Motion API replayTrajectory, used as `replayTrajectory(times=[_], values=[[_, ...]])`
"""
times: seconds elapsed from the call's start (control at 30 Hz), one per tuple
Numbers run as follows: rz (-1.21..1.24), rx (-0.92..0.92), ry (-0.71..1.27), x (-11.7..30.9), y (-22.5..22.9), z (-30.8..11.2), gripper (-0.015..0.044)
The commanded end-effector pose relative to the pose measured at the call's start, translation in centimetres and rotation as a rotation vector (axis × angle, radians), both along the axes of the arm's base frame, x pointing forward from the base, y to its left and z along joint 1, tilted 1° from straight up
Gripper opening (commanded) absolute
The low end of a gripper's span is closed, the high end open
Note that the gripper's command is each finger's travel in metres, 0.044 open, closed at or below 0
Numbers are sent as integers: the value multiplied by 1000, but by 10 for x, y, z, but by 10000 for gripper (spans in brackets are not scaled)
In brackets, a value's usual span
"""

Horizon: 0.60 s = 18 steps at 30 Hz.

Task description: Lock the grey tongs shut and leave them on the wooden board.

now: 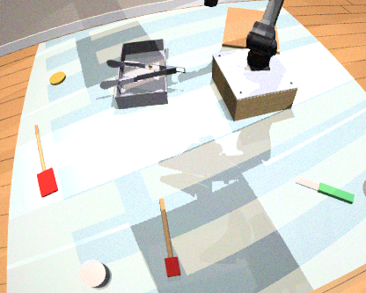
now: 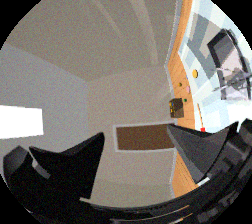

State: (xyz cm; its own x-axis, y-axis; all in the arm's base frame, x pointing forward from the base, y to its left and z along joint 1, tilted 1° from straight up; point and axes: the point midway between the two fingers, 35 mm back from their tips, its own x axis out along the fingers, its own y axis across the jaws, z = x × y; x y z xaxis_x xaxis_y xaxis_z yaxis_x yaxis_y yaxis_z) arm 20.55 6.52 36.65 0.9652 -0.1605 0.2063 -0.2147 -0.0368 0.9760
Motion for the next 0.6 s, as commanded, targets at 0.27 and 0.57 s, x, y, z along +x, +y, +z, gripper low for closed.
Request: replayTrajectory(times=[0.27, 0.57], values=[[-23, -427, 163, 47, 27, -11, 440], [94, -1121, 659, 145, 28, -89, 440]])
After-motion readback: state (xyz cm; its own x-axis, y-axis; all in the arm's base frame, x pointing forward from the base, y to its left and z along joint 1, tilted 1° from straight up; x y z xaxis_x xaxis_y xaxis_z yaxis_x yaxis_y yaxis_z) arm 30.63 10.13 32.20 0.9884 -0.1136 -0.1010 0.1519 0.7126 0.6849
